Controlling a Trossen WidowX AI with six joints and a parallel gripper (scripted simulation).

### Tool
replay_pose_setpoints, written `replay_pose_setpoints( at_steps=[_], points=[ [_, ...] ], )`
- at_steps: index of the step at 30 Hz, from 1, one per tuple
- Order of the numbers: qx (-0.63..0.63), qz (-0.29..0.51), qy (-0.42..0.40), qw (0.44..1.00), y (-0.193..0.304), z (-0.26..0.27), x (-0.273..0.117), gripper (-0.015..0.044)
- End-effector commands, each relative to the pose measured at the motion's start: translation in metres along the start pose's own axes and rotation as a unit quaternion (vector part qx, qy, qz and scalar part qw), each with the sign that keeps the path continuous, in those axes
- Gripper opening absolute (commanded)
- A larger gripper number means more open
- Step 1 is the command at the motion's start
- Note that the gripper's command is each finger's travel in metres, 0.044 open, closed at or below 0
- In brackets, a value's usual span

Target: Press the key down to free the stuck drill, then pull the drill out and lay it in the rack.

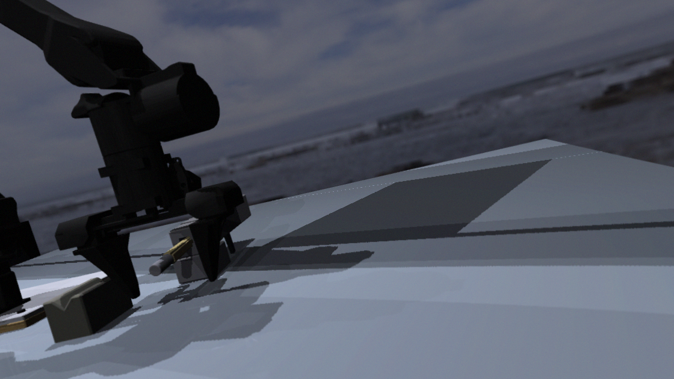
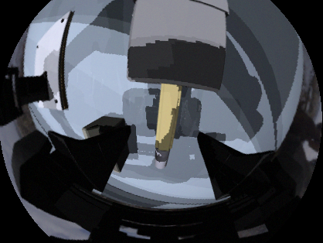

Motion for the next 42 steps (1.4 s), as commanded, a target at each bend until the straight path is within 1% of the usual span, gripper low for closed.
replay_pose_setpoints(
  at_steps=[1,18,34,37,42],
  points=[
    [0.000,-0.003,-0.001,1.000,-0.0029,0.0005,0.0009,0.0440],
    [0.000,-0.003,-0.001,1.000,-0.0047,0.0006,0.0015,0.0440],
    [0.000,0.001,0.001,1.000,-0.0020,-0.0004,0.0005,0.0020],
    [0.000,0.001,0.001,1.000,-0.0020,-0.0004,0.0005,0.0000],
    [0.000,0.000,0.000,1.000,-0.0020,-0.0001,0.0001,0.0000]
  ],
)
Point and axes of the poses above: the point midway between the two fingers, 35 mm back from their tips, its own x axis out along the fingers, its own z axis across the jaws, y = z × x, the point moved 3 cm from there along -x, back along the fingers, and after that the axes turned 10 degrees about -x, right-handed, at the moved point
